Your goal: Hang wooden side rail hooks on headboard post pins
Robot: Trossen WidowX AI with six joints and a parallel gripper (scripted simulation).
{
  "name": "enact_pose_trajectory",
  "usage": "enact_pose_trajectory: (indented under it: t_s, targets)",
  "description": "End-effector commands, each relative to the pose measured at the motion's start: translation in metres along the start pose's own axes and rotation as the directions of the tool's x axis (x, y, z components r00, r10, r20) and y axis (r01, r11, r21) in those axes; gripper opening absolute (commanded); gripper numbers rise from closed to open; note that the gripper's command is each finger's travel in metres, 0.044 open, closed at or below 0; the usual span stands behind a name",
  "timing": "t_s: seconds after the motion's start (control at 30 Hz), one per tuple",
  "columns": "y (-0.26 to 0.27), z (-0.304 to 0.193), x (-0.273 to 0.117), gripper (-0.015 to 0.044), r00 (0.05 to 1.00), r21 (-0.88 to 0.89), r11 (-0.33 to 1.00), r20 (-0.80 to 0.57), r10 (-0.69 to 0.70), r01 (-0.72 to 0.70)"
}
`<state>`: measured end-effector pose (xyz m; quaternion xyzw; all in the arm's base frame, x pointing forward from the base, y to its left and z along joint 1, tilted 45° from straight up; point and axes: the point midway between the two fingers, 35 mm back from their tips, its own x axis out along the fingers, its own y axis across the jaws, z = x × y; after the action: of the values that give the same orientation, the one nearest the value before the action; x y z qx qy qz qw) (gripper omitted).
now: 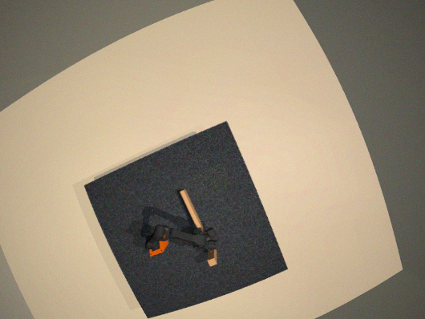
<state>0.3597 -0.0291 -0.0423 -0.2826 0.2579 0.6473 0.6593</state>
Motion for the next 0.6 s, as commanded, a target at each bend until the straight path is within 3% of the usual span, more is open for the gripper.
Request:
enact_pose_trajectory:
  t_s: [0.0, 0.57]
  targets:
    - [0.0003, -0.0036, -0.0019, 0.0, 1.0, -0.003, 1.0, -0.005, -0.005, 0.005]
    - [-0.0003, -0.0052, -0.0027, 0.0, 1.0, -0.003, 1.0, -0.005, -0.005, 0.005]
